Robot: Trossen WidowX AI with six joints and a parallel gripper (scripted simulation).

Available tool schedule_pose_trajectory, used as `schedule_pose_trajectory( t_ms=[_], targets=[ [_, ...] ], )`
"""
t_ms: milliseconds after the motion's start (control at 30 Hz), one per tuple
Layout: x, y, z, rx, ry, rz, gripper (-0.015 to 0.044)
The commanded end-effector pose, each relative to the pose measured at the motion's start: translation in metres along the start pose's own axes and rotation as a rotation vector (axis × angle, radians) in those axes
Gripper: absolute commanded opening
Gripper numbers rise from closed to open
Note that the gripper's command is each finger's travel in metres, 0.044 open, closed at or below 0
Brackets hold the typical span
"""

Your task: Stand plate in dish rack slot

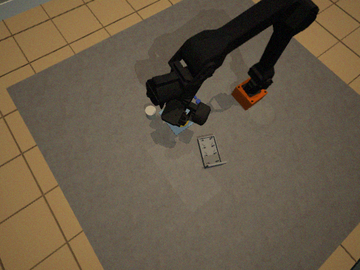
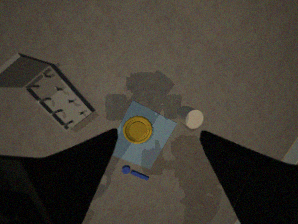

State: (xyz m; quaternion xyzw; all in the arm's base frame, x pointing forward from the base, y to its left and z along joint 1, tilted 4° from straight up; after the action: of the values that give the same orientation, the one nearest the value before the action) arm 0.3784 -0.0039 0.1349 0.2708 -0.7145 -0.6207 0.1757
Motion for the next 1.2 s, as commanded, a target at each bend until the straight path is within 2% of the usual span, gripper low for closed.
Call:
schedule_pose_trajectory(
  t_ms=[0, 433, 633, 900, 1167],
  targets=[
    [0.010, 0.006, 0.000, -0.033, -0.110, 0.023, 0.0400],
    [0.053, 0.020, 0.005, -0.140, -0.509, 0.170, 0.0400],
    [0.055, 0.018, 0.005, -0.144, -0.529, 0.178, 0.0400],
    [0.064, -0.090, 0.016, -0.143, -0.529, 0.178, 0.0400],
    [0.063, -0.092, 0.020, -0.144, -0.529, 0.177, 0.0400]
  ],
)
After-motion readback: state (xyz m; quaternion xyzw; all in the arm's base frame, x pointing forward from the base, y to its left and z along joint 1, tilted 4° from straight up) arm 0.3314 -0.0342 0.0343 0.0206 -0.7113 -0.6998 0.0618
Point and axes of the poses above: the point midway between the two fingers, 35 mm back from their tips, its own y axis back along the fingers, its own z axis across the jaws, x = y × z, the point moved 1 cm from there along y, back along the fingers
